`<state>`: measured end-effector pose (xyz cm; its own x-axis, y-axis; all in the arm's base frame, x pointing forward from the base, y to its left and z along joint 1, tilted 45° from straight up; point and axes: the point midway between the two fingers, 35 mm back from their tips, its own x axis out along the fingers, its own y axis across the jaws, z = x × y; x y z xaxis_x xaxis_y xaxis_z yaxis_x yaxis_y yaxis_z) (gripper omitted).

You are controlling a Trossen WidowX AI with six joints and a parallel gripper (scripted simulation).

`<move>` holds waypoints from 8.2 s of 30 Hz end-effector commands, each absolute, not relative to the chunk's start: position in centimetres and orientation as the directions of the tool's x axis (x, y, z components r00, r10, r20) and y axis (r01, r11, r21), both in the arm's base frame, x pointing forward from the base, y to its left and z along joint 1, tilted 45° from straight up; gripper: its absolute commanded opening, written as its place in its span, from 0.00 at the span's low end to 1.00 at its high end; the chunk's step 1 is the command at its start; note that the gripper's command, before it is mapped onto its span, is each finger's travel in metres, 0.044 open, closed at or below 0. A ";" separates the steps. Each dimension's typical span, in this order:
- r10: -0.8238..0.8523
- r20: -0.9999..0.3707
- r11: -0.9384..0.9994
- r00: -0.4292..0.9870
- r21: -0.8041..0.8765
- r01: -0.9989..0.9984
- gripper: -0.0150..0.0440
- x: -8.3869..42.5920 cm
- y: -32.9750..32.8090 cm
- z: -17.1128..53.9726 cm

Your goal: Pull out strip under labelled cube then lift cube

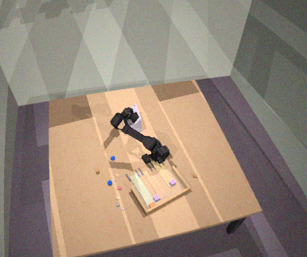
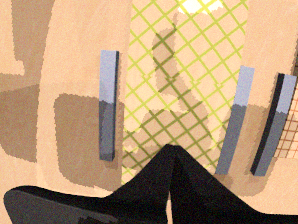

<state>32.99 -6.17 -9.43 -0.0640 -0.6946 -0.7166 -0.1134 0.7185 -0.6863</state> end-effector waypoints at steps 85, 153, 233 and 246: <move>-0.698 -0.710 0.716 -0.094 -0.686 -0.130 0.25 22.0 -6.9 -8.3; -0.698 -0.710 0.716 -0.095 -0.686 -0.131 0.25 18.7 -7.0 -7.8; -0.695 -0.714 0.713 -0.086 -0.669 -0.208 1.00 39.5 -1.4 -6.4; -0.695 -0.714 0.713 -0.085 -0.669 -0.208 0.73 41.1 -1.9 -6.9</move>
